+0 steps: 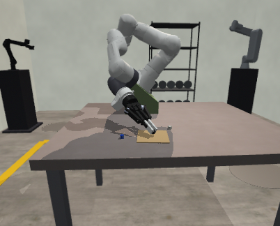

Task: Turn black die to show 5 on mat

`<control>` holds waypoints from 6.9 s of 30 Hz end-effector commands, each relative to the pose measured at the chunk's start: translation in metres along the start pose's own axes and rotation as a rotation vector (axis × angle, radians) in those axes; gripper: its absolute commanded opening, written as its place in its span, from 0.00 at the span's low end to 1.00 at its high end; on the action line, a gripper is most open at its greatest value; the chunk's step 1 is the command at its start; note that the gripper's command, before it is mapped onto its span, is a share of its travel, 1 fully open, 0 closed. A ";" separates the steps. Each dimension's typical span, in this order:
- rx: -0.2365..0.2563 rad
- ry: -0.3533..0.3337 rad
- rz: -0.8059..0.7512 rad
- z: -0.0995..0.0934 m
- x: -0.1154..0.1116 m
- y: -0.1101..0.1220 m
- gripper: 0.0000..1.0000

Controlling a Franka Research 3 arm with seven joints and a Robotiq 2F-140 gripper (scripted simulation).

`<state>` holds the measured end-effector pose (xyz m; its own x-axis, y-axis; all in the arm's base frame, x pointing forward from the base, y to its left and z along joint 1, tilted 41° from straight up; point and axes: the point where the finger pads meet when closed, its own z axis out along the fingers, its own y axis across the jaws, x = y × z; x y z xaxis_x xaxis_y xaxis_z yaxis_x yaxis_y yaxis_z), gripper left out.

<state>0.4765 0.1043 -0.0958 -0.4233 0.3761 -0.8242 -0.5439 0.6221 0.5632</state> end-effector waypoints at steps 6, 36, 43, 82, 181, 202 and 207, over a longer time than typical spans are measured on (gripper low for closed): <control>-0.001 -0.004 -0.010 0.003 0.005 0.001 0.07; -0.001 -0.004 -0.010 0.004 0.008 0.001 0.07; -0.001 -0.004 -0.010 0.004 0.008 0.001 0.07; -0.001 -0.004 -0.010 0.004 0.008 0.001 0.19; 0.001 0.402 -0.010 -0.057 -0.072 0.002 0.19; 0.001 0.836 -0.009 -0.040 -0.102 0.002 0.19; 0.003 0.933 -0.009 -0.036 -0.108 0.002 0.19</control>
<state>0.4951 0.0346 -0.0091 -0.7328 -0.3949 -0.5541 -0.6636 0.5947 0.4537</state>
